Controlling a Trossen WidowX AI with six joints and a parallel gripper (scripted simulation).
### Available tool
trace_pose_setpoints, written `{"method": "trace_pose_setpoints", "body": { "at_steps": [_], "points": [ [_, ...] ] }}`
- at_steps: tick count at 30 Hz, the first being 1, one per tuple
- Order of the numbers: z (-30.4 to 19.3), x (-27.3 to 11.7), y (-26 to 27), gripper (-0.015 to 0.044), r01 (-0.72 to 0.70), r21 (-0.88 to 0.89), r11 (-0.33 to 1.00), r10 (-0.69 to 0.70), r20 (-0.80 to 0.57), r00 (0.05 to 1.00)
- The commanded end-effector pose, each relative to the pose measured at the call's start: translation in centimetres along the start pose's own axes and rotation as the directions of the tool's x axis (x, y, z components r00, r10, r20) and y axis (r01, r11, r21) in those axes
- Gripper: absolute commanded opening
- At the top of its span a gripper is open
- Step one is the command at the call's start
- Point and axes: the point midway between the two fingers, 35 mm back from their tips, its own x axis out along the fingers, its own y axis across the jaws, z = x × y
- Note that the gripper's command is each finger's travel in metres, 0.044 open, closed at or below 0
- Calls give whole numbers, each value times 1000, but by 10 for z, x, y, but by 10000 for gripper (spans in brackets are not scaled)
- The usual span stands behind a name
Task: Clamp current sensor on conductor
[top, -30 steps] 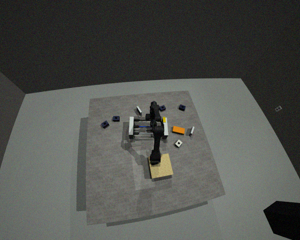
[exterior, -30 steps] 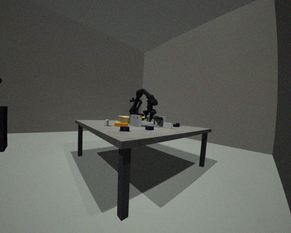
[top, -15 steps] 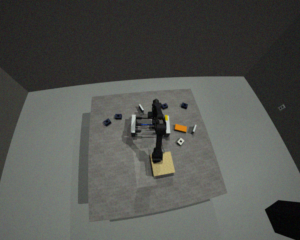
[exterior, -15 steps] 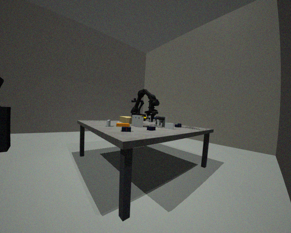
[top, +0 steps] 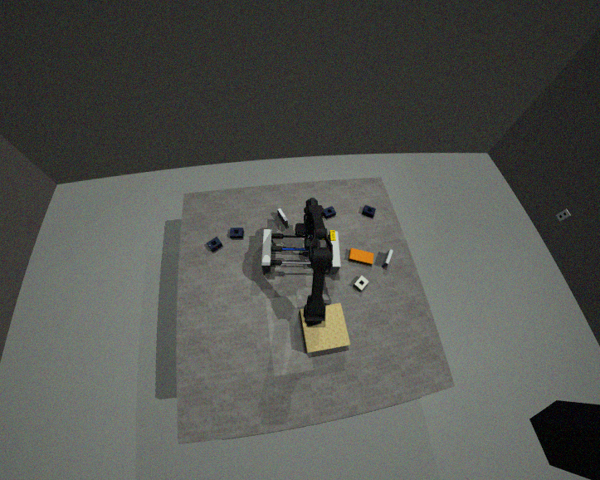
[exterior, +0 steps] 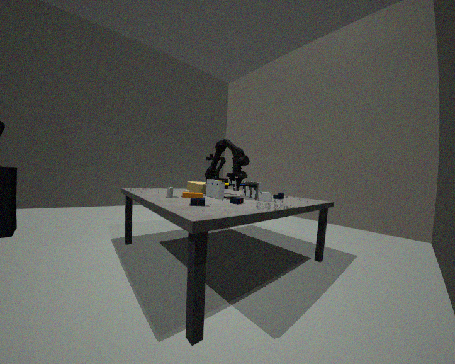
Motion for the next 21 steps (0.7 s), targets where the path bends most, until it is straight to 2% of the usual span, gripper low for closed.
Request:
{"method": "trace_pose_setpoints", "body": {
  "at_steps": [1,21],
  "points": [
    [0,0,0,0,0,0,1000,0,0,1000],
    [0,0,2,0,47,0,999,-47,0,999]
  ]
}}
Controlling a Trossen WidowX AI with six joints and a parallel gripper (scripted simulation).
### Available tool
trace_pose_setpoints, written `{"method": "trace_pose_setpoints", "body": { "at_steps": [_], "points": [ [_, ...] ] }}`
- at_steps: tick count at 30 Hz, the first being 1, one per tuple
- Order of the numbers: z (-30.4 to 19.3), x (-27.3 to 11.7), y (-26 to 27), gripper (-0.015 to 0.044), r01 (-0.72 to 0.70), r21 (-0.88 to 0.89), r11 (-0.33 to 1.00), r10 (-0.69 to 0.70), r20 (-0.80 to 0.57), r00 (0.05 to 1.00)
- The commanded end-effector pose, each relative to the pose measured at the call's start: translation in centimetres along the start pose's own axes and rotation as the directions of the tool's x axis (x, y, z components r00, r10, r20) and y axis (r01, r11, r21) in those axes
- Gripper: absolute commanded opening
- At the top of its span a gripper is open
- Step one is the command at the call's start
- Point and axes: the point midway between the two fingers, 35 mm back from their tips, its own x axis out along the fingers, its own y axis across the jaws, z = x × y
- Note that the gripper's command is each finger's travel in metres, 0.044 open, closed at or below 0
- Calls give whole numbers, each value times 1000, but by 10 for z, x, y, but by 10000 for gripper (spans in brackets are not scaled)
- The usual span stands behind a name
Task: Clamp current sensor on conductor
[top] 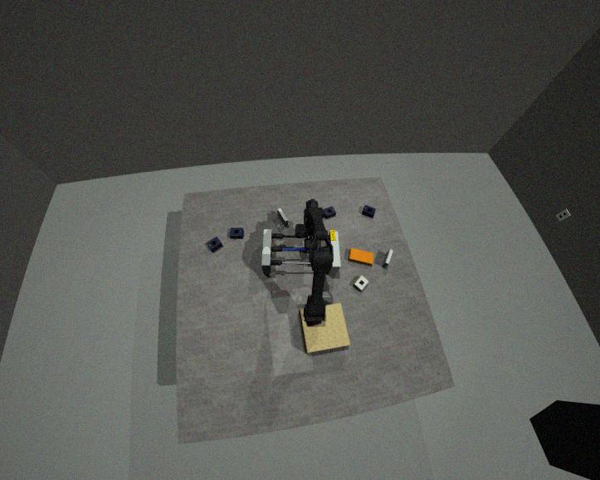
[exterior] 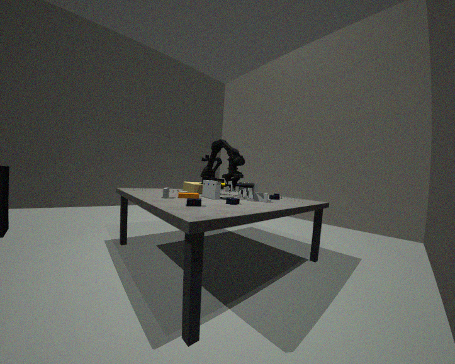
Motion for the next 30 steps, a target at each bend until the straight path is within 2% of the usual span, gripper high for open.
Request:
{"method": "trace_pose_setpoints", "body": {
  "at_steps": [1,5,15,16,30],
  "points": [
    [0,0,1,0,4,0,1000,-4,-1,1000],
    [0,4,1,0,3,0,1000,-3,-1,1000],
    [0,1,0,263,4,0,1000,-4,0,1000],
    [0,1,0,275,4,0,1000,-4,0,1000],
    [0,1,0,275,4,0,1000,-4,0,1000]
  ]
}}
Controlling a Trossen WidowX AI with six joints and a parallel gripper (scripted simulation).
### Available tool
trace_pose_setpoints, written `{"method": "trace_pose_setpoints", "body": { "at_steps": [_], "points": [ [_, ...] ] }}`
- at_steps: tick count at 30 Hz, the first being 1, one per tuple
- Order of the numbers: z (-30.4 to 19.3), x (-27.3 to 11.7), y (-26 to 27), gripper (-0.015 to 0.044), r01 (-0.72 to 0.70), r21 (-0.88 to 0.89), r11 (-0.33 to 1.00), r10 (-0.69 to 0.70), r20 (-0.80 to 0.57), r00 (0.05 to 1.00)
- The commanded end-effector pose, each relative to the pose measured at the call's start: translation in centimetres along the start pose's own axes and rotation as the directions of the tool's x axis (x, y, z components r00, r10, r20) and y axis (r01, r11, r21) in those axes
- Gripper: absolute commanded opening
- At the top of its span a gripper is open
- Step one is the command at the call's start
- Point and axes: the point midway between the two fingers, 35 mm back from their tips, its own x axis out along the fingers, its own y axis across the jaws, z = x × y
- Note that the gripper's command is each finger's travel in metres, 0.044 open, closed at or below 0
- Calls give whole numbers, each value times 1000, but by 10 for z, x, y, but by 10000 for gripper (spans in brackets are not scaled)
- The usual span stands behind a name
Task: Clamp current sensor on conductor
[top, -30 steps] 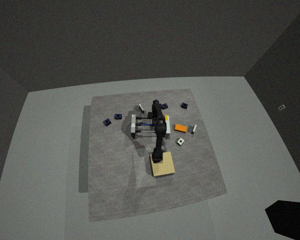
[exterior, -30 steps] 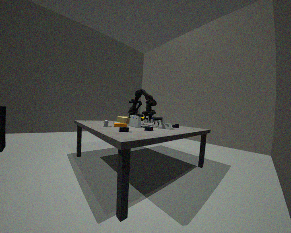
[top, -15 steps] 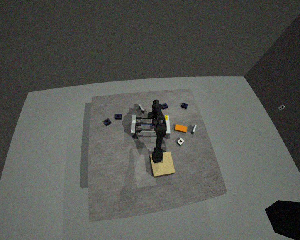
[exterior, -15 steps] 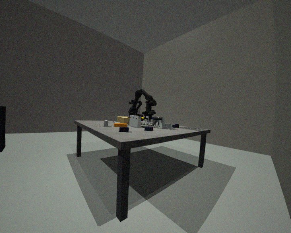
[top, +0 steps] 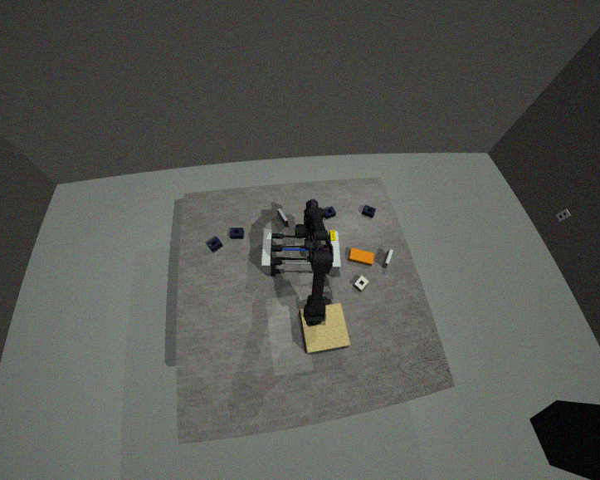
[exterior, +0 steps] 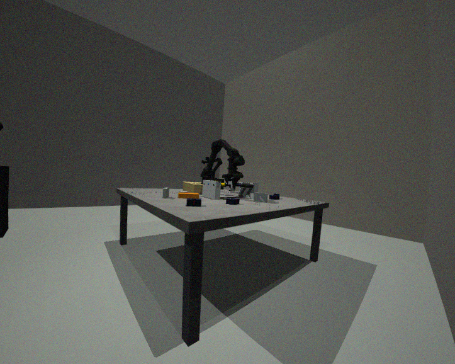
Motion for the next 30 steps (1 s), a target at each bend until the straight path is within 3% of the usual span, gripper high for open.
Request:
{"method": "trace_pose_setpoints", "body": {
  "at_steps": [1,18,24,30],
  "points": [
    [0,0,0,275,0,0,1000,0,0,1000],
    [0,0,0,275,0,0,1000,0,0,1000],
    [0,0,0,432,0,0,1000,0,0,1000],
    [0,0,0,440,0,0,1000,0,0,1000]
  ]
}}
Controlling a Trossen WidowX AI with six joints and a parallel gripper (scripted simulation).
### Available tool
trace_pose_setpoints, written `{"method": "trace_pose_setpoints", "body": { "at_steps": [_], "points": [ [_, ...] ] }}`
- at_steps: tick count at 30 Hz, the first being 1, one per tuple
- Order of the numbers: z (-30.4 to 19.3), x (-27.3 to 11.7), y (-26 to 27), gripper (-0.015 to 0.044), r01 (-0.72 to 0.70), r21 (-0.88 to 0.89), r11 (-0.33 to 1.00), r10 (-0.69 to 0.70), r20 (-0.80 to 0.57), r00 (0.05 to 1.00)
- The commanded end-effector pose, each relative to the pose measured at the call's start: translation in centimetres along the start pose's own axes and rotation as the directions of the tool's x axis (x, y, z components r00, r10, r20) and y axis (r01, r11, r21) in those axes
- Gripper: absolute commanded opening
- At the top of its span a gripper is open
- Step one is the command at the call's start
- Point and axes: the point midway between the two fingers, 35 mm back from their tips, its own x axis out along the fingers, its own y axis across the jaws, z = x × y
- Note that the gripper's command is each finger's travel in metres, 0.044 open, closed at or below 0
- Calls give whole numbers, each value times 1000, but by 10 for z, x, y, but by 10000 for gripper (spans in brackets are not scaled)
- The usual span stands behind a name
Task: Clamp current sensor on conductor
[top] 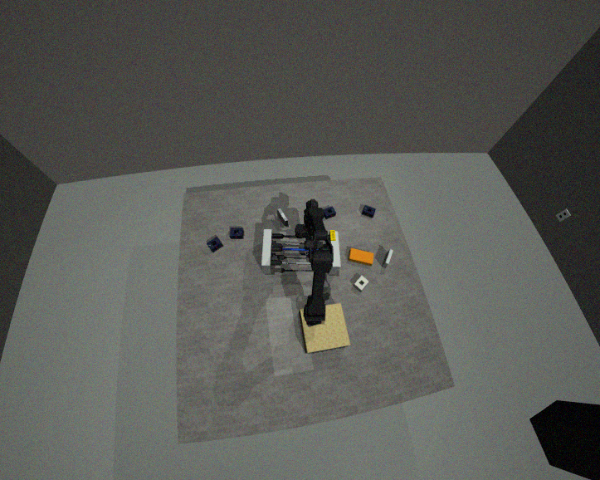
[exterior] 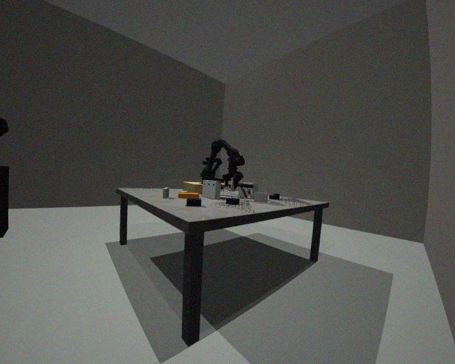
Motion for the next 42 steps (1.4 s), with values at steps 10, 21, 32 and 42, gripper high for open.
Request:
{"method": "trace_pose_setpoints", "body": {
  "at_steps": [10,21,32,42],
  "points": [
    [-2,-71,-8,440,-29,3,1000,29,-3,1000],
    [-3,-104,-5,440,-43,4,999,43,-5,999],
    [-3,-104,-5,440,-43,4,999,43,-5,999],
    [-3,-104,-5,440,-43,4,999,43,-5,999]
  ]
}}
